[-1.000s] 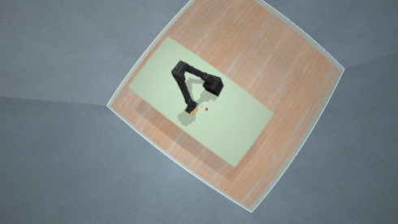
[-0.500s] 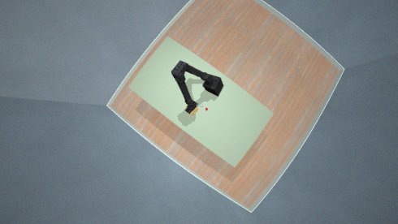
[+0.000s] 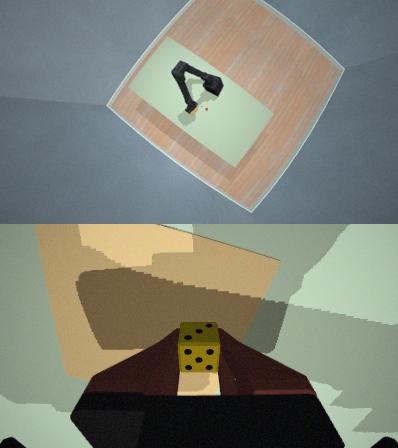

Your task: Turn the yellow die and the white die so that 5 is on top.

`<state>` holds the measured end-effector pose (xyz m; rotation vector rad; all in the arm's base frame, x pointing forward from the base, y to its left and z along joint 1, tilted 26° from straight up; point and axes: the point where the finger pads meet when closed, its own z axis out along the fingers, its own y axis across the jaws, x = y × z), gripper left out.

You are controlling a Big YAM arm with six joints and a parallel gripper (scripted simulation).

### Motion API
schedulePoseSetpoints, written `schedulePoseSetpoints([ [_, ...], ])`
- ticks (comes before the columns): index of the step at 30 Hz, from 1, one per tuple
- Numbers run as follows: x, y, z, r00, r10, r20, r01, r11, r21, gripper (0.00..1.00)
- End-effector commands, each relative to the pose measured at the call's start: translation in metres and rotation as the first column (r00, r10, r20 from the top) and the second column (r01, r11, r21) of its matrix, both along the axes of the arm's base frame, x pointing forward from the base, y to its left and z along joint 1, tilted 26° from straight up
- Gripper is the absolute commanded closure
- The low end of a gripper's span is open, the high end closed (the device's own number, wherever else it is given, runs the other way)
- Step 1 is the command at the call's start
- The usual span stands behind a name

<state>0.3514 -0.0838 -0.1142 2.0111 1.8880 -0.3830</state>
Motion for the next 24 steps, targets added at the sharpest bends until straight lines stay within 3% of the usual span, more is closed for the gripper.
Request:
schedulePoseSetpoints([
  [1,0.0043,0.0042,-0.0006,1.0,0.022,0.01,-0.022,1.0,0.0,0.81],
  [24,0.0023,-0.001,-0.0047,1.0,0.011,0.002,-0.011,1.0,0.0,0.81],
])
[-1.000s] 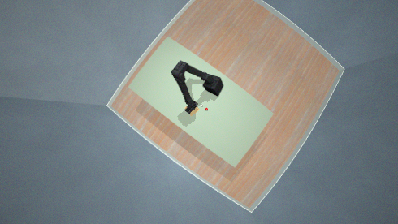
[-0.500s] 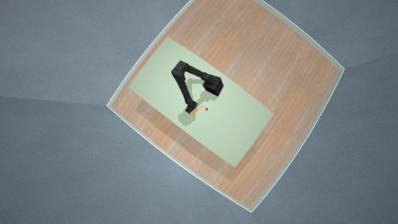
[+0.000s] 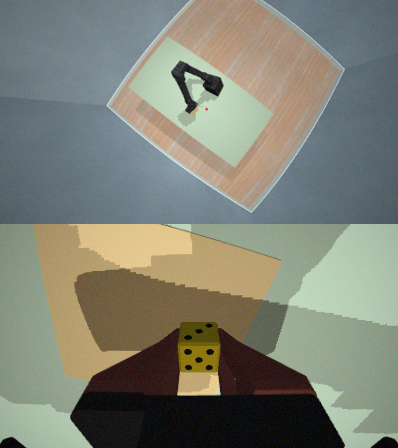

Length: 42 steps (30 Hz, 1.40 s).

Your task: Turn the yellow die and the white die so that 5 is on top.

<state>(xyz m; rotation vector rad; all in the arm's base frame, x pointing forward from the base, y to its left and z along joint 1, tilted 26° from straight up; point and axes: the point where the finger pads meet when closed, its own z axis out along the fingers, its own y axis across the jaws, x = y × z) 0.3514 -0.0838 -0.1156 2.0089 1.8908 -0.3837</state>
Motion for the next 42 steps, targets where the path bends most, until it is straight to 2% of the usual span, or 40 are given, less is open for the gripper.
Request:
schedulePoseSetpoints([
  [1,0.0023,-0.0019,-0.0036,1.0,0.007,0.004,-0.007,1.0,0.001,0.81],
  [42,0.0051,-0.0032,-0.0029,1.0,0.004,0.014,-0.004,1.0,0.0,0.81],
])
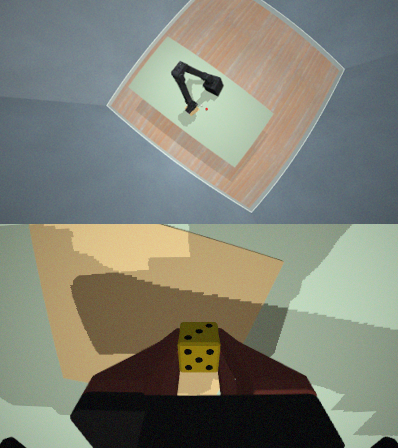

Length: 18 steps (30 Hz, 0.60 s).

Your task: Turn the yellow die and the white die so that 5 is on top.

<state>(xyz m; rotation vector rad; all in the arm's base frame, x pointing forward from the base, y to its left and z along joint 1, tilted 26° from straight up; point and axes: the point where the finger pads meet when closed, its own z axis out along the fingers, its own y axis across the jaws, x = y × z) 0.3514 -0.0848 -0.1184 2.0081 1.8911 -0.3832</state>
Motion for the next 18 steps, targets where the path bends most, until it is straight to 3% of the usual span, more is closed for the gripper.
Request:
schedulePoseSetpoints([
  [1,0.0051,-0.0022,-0.0001,1.0,0.004,0.013,-0.004,1.0,0.0,0.81],
  [7,0.0051,-0.0022,-0.0001,1.0,0.004,0.013,-0.004,1.0,0.0,0.81],
  [18,0.0051,-0.0022,-0.0001,1.0,0.004,0.013,-0.004,1.0,0.0,0.69],
])
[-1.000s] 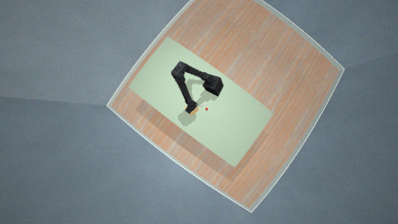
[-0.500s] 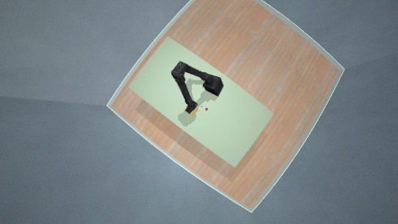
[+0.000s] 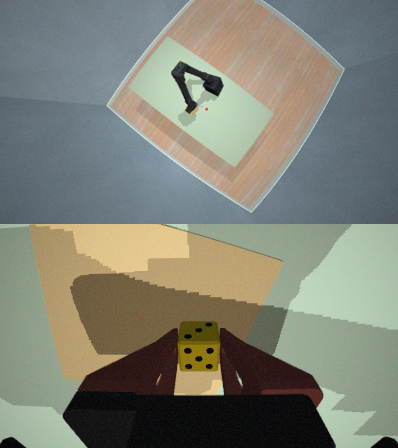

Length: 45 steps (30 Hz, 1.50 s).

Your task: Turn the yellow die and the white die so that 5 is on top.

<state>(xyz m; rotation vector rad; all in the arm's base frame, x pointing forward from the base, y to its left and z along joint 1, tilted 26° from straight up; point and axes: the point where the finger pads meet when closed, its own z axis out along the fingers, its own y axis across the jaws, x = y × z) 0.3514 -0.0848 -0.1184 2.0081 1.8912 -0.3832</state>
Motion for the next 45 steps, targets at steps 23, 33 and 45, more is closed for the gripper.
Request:
schedulePoseSetpoints([
  [23,0.006,0.012,0.021,1.0,0.01,0.022,-0.01,1.0,0.001,0.62],
  [33,0.018,0.03,0.063,0.999,0.01,0.05,-0.01,1.0,0.001,0.62],
  [45,0.006,0.04,0.091,0.999,-0.006,0.033,0.006,1.0,0.001,0.62],
])
